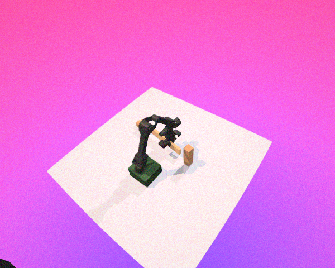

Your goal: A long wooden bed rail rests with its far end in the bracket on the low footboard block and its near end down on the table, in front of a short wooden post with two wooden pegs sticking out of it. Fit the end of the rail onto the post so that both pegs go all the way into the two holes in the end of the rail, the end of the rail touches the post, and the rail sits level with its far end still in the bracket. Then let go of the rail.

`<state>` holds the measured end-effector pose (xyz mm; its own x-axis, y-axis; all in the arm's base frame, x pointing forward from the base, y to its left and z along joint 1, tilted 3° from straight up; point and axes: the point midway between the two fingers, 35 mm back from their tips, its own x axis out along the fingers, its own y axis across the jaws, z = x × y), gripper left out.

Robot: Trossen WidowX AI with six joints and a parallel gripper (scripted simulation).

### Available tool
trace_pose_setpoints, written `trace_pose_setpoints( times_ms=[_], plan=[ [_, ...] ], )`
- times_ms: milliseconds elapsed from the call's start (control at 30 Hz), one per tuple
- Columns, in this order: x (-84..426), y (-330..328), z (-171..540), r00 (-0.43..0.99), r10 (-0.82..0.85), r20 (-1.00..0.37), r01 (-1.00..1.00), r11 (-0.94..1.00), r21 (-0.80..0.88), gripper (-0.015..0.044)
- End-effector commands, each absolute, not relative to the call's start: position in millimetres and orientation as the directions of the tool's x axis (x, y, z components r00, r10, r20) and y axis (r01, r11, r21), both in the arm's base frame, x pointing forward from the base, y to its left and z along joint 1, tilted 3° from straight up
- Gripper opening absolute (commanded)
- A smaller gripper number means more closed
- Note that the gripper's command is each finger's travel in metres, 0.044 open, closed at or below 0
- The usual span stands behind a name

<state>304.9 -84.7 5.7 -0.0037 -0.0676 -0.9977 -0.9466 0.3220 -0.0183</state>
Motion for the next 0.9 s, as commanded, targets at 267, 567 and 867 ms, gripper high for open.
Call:
trace_pose_setpoints(
  times_ms=[267, 567, 867],
  plan=[
    [309.9, -84.2, 19.9, 0.024, -0.066, -0.998, -0.946, 0.321, -0.044, 0.0],
    [309.6, -83.9, 24.4, 0.024, -0.066, -0.998, -0.946, 0.321, -0.044, 0.0],
    [309.3, -83.9, 22.9, 0.024, -0.066, -0.998, -0.946, 0.321, -0.044, 0.0]
  ],
)
